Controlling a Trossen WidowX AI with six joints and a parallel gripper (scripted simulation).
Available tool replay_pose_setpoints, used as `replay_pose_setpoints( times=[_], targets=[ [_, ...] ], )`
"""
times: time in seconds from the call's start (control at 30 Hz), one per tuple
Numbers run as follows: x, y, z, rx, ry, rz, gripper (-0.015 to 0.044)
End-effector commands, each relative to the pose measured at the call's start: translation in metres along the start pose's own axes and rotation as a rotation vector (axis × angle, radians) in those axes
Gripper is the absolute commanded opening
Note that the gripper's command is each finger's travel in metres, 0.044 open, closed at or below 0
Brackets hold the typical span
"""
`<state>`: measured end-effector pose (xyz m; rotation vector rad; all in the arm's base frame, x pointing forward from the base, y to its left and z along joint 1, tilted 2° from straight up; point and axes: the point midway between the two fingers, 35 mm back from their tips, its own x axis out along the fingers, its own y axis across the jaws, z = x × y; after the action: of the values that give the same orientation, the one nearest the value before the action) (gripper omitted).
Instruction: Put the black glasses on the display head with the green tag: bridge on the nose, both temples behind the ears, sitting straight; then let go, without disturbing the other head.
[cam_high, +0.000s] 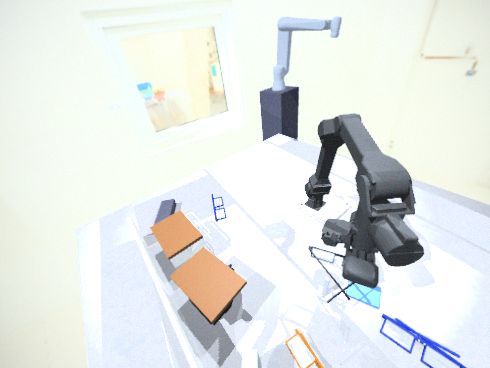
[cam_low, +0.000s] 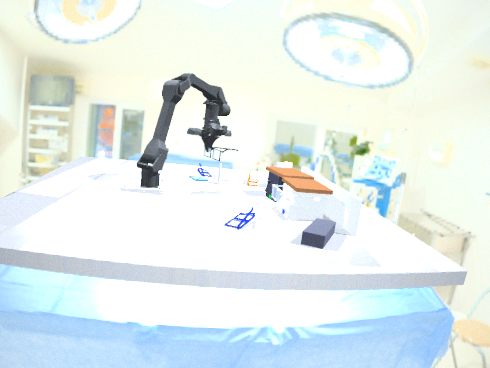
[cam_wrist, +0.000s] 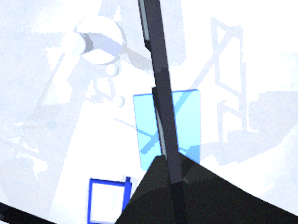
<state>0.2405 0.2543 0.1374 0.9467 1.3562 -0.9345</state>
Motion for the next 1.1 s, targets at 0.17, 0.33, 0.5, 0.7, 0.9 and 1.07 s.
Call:
replay_pose_setpoints(
  times=[0.17, 0.33, 0.5, 0.7, 0.9, 1.07],
  targets=[
    [0.017, 0.001, -0.003, 0.011, -0.002, -0.011, 0.0000],
    [0.039, 0.001, -0.003, 0.011, -0.002, -0.011, 0.0000],
    [0.060, 0.000, -0.002, 0.011, -0.002, -0.011, 0.0000],
    [0.063, 0.000, -0.002, 0.011, -0.002, -0.011, 0.0000],
    [0.063, -0.002, -0.004, 0.011, -0.002, -0.011, 0.0000],
    [0.063, -0.007, -0.008, 0.011, -0.002, -0.012, 0.0000]
  ],
)
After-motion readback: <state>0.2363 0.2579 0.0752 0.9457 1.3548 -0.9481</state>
